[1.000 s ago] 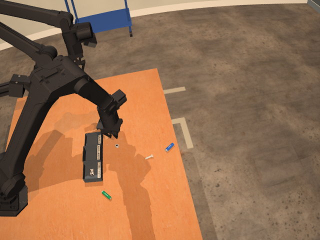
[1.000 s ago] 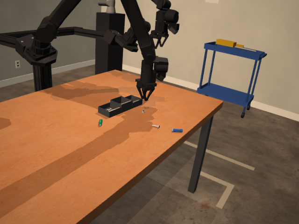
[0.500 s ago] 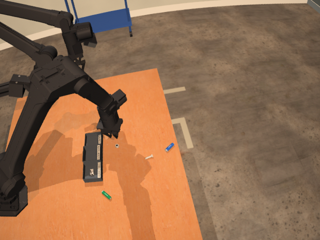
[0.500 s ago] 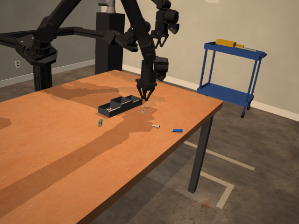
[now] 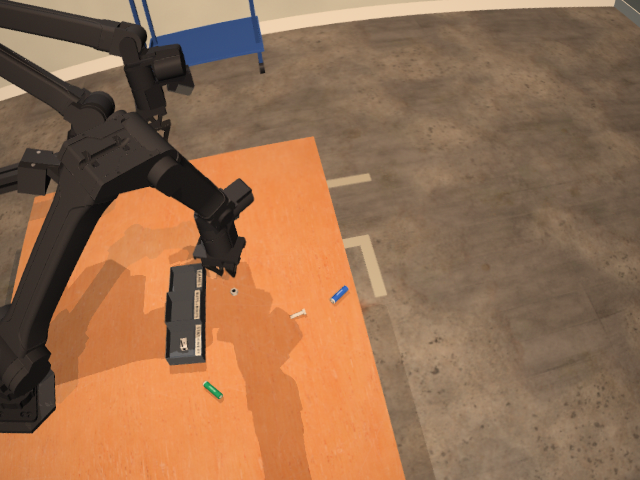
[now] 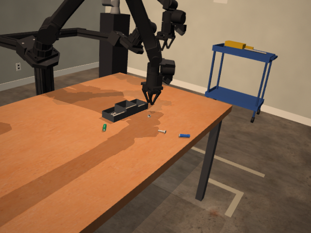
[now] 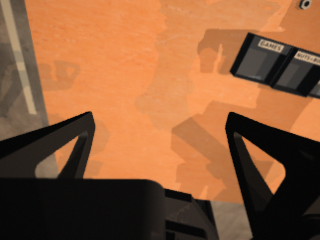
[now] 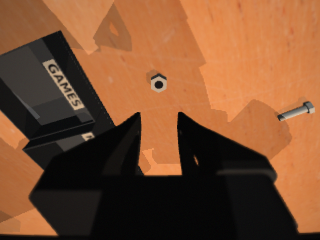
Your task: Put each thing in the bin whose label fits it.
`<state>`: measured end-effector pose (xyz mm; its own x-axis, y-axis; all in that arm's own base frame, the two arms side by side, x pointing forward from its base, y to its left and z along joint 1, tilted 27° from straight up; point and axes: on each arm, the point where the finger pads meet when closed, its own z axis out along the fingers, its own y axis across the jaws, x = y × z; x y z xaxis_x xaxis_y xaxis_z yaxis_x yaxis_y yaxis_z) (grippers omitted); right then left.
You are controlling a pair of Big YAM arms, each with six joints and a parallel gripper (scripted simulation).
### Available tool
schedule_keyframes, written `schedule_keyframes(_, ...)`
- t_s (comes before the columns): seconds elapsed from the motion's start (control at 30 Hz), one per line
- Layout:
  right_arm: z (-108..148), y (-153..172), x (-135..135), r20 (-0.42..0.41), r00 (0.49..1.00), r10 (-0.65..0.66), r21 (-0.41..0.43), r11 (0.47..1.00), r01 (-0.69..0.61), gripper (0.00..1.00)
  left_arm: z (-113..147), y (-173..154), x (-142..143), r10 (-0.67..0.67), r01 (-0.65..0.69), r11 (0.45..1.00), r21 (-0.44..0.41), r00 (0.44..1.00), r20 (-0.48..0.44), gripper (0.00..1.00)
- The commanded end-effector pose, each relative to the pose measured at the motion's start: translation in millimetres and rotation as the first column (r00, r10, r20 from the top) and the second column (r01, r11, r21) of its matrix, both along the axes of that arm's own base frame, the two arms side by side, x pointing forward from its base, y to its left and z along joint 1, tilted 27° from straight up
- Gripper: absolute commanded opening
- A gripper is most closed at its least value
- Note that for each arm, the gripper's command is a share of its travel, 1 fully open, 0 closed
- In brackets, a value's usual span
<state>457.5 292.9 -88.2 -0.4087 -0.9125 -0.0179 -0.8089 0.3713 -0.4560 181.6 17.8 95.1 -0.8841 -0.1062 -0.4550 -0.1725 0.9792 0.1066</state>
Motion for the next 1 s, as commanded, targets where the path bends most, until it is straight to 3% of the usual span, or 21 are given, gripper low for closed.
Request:
schedule_keyframes(0.0,-6,1,20,0.018,1.0,-0.015,0.015,1.0,0.015,0.3,-5,2,-5,0.001,-0.001,1.0,0.002,1.0,-0.014,1.0)
schedule_keyframes(0.47,-52,-7,37,0.013,1.0,-0.01,0.012,1.0,0.01,0.3,-5,2,-5,0.001,-0.001,1.0,0.002,1.0,-0.014,1.0)
schedule_keyframes(0.57,-51,-6,39,0.006,1.0,-0.008,0.005,1.0,0.008,0.3,-5,2,-5,0.001,-0.001,1.0,0.002,1.0,-0.014,1.0)
schedule_keyframes(0.67,-34,13,36,0.019,1.0,0.02,0.015,1.0,-0.021,0.3,-5,2,-5,0.001,-0.001,1.0,0.002,1.0,-0.014,1.0)
schedule_keyframes(0.8,-31,2,41,0.022,1.0,-0.001,0.017,1.0,0.0,0.3,-5,2,-5,0.001,-0.001,1.0,0.002,1.0,-0.014,1.0)
schedule_keyframes(0.97,-49,-8,28,0.005,1.0,0.001,0.004,1.0,-0.001,0.3,-5,2,-5,0.001,-0.001,1.0,0.002,1.0,-0.014,1.0)
